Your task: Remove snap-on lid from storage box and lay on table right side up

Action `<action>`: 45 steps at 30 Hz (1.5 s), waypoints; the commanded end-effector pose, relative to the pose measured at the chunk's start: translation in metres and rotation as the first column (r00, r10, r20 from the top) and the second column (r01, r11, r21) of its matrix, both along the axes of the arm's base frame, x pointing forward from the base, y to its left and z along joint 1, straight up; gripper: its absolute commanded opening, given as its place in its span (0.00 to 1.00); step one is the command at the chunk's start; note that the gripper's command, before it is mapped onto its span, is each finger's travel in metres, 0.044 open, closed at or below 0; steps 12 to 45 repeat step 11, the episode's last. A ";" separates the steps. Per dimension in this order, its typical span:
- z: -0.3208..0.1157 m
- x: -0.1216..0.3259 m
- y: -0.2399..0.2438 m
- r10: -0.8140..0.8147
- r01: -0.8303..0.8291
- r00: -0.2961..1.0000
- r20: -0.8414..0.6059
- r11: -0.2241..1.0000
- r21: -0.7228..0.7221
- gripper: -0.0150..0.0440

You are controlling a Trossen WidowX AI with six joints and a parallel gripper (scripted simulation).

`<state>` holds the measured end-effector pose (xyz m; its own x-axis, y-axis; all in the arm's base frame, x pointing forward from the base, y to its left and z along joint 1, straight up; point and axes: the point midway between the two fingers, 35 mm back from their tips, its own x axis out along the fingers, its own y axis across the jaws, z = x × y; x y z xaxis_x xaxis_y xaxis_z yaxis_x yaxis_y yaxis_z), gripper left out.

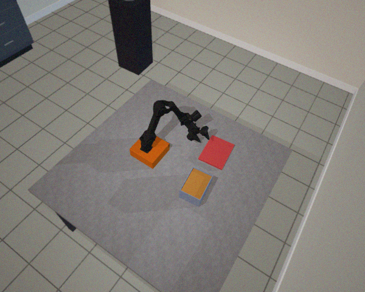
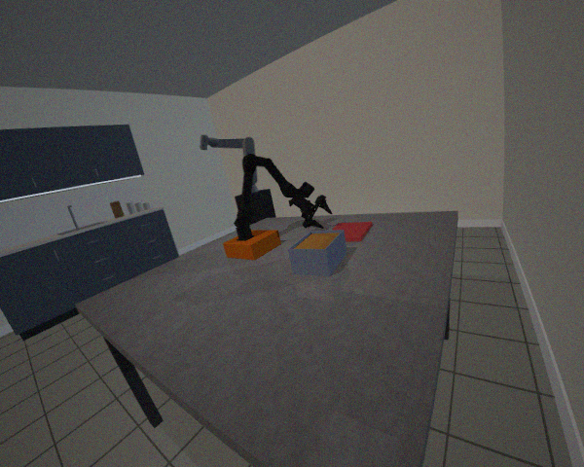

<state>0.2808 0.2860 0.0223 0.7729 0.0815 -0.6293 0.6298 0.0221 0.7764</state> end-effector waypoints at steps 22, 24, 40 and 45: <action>-0.002 -0.029 -0.005 -0.005 0.005 1.000 -0.003 1.000 -0.007 1.00; -0.002 -0.029 -0.005 -0.005 0.005 1.000 -0.003 1.000 -0.007 1.00; -0.002 -0.029 -0.005 -0.005 0.005 1.000 -0.003 1.000 -0.007 1.00; -0.002 -0.029 -0.005 -0.005 0.005 1.000 -0.003 1.000 -0.007 1.00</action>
